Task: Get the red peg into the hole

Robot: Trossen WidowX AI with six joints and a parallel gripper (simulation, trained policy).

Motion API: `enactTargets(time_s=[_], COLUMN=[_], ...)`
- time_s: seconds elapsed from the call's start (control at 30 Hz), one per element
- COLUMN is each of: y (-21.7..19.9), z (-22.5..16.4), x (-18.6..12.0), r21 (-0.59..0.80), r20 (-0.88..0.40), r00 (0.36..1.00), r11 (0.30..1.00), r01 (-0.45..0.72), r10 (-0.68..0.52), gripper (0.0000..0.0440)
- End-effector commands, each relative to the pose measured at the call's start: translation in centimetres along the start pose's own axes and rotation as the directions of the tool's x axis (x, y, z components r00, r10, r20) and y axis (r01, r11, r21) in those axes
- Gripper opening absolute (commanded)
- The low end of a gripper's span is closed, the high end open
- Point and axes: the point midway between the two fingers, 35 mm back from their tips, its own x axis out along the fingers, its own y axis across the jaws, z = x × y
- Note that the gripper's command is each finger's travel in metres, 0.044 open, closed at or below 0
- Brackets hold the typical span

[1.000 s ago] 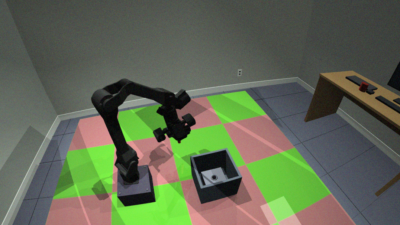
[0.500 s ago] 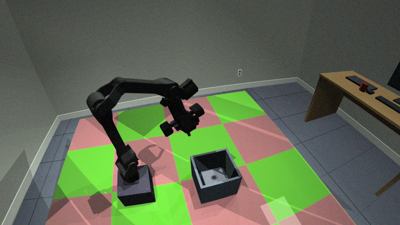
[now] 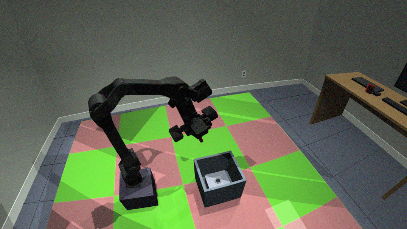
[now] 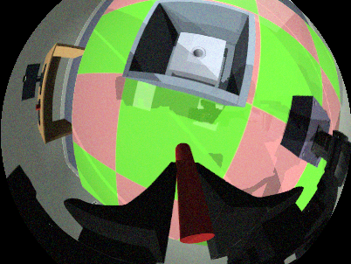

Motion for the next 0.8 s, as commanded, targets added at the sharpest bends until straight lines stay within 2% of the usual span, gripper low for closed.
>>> enactTargets(time_s=[0.0,0.77], y=[0.1,-0.7], z=[1.4,7.7], x=[-0.1,1.2], r21=[0.007,0.045], r20=[0.023,0.062], r00=[1.0,0.991], r11=[1.0,0.992], r01=[0.009,0.116], r10=[-0.009,-0.118], gripper=[0.0,0.0])
